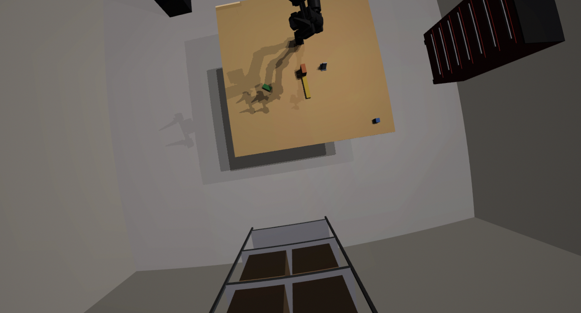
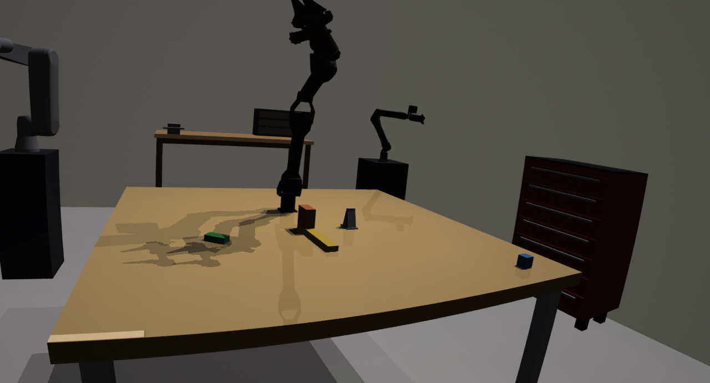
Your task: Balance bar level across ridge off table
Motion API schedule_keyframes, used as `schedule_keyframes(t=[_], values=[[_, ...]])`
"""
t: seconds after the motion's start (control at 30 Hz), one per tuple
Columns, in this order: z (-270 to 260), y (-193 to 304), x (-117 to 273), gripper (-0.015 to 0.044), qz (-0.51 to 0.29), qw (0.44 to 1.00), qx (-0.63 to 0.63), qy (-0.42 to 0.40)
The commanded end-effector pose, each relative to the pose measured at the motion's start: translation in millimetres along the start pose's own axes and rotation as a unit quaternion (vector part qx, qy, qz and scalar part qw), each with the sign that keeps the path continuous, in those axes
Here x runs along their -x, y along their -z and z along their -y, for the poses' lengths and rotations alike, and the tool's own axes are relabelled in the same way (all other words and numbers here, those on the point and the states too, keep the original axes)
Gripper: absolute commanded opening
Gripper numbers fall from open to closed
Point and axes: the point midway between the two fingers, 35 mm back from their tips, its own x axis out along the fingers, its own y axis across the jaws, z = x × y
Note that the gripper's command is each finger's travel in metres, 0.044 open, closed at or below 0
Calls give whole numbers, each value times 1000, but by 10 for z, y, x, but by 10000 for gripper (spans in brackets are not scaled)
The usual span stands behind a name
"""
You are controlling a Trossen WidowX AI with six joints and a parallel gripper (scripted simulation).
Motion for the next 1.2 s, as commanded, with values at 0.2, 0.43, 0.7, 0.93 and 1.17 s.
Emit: schedule_keyframes(t=[0.2, 0.43, 0.7, 0.93, 1.17], values=[[451, -53, 67, 315, -20, 988, 130, 78], [1014, -200, 246, 315, -58, 940, 284, 178], [1598, -472, 576, 315, -118, 846, 435, 286], [2017, -786, 965, 315, -181, 734, 538, 373], [2317, -1148, 1431, 315, -253, 602, 609, 451]])
